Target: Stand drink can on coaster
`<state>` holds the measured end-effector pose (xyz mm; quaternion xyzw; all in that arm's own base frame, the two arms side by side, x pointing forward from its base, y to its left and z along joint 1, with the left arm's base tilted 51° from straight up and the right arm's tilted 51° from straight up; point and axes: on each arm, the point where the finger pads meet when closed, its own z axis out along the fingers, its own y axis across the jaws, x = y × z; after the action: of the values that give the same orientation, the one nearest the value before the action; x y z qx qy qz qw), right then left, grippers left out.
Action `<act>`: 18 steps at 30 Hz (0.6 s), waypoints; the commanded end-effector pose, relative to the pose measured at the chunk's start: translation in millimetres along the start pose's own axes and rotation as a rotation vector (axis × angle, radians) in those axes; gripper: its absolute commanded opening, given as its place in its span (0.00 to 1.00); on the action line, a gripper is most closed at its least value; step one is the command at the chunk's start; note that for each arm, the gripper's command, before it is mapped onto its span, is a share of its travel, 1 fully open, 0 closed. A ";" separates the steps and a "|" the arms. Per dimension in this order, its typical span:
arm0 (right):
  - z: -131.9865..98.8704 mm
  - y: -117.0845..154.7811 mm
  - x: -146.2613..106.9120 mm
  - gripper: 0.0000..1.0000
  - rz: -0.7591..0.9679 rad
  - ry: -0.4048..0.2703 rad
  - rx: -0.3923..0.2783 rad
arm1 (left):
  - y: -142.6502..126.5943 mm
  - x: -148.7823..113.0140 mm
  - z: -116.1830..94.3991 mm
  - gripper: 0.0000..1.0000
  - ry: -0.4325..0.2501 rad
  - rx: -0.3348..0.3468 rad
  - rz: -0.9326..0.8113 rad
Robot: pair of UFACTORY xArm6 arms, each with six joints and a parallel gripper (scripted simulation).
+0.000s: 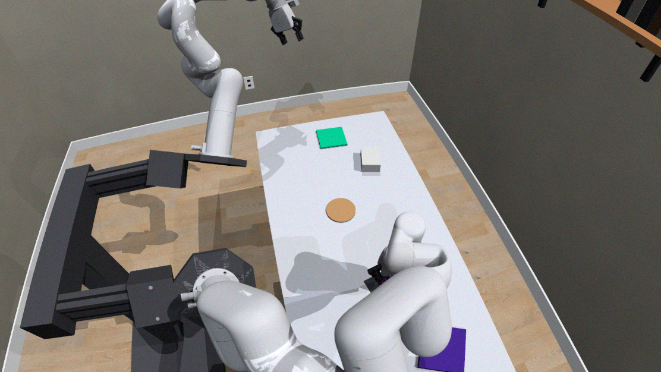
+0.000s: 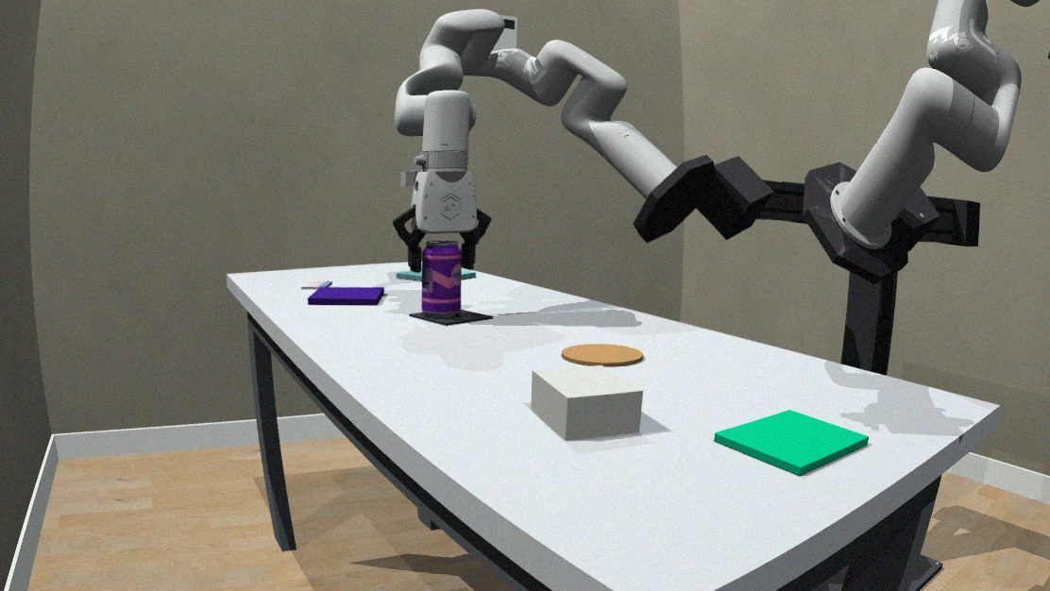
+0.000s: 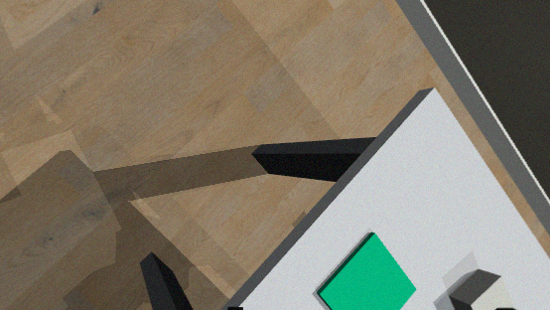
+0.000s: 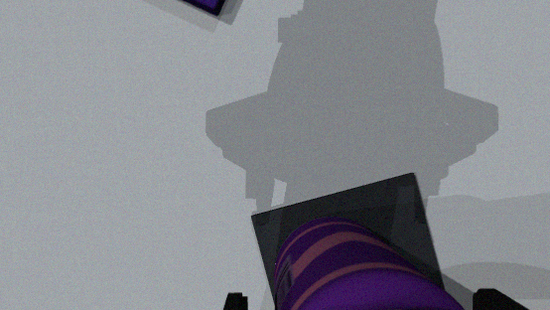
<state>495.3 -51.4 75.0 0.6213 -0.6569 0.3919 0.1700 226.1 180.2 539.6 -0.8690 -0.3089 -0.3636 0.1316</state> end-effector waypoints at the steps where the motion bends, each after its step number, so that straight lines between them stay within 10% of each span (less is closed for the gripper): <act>1: -1.5 -1.6 -0.4 1.00 0.001 -0.002 0.004 | -37.6 1.5 -1.5 1.00 0.005 0.081 -0.085; 18: -1.5 -1.6 -0.4 1.00 0.001 -0.002 0.004 | -139.0 -20.9 -23.7 1.00 0.004 0.344 -0.342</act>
<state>495.3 -51.4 75.0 0.6213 -0.6569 0.3919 0.1700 141.0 252.6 539.4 -0.7930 -0.4710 -0.3311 0.1993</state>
